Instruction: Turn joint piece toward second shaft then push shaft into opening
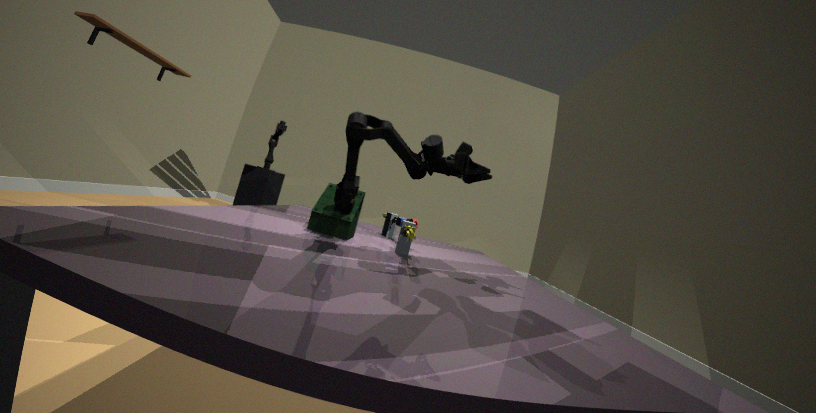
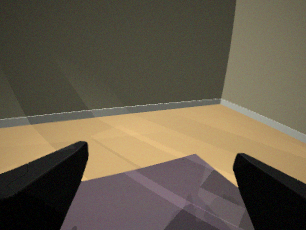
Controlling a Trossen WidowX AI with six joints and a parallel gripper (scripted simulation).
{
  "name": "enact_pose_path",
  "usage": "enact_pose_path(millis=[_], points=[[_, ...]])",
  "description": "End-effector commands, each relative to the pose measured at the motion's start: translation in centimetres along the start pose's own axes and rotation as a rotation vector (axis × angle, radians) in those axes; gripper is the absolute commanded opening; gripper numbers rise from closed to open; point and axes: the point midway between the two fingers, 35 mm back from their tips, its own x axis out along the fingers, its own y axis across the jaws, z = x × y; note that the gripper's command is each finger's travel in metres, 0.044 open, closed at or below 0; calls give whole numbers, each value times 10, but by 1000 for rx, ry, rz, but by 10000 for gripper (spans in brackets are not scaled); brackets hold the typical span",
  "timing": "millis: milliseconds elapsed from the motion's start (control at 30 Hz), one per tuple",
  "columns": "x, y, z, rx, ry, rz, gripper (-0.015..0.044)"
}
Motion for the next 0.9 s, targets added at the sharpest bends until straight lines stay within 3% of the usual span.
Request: enact_pose_path(millis=[0,133,333,867], points=[[0,0,0,0,0,0,426],[1,9,-1,8,11,26,440],[3,61,-9,54,90,182,440],[-24,194,-50,111,488,539,440]])
